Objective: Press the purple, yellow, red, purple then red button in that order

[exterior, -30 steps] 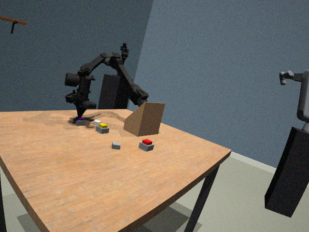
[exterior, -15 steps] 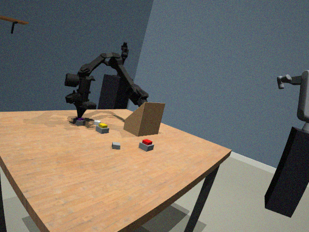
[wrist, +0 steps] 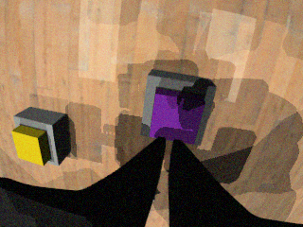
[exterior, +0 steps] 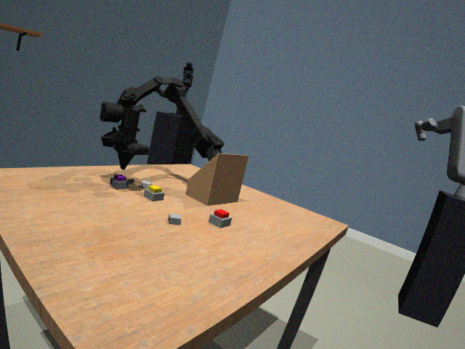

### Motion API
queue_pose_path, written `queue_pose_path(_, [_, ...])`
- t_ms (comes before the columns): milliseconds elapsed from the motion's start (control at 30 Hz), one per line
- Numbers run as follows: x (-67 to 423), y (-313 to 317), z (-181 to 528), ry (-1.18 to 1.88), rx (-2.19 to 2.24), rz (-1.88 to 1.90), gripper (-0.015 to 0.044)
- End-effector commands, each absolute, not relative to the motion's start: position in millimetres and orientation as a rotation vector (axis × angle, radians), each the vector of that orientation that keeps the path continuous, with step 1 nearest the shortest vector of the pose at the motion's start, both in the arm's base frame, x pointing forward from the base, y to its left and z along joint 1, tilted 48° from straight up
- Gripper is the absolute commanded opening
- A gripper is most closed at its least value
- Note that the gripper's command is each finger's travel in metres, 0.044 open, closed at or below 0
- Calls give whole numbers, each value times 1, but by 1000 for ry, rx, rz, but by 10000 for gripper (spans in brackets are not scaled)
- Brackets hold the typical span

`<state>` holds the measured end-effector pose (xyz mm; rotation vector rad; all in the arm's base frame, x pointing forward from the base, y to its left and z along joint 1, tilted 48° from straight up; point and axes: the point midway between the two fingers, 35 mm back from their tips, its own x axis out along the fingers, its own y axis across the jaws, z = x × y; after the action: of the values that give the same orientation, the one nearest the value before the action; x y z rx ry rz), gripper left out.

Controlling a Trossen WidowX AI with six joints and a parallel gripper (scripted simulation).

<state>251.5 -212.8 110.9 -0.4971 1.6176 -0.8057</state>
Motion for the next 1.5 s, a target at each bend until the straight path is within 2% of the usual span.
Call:
queue_pose_path(0, [263,-188,138,1599,-496,-811,20])
queue_pose_path(267, [267,-169,151,1605,-505,-802,20])
queue_pose_path(467, [295,-99,82,1646,-561,-663,20])
queue_pose_path(633, [299,-37,30,1635,-517,-647,20])
queue_pose_path(833, [278,31,-29,1634,-484,-668,20])
queue_pose_path(1067, [223,90,-91,1620,-476,-751,20])
queue_pose_path(1167, [201,102,-109,1607,-481,-791,20])
queue_pose_path(1333, [199,103,-110,1606,-481,-794,20])
queue_pose_path(1467, [191,68,-144,1605,-482,-795,20])
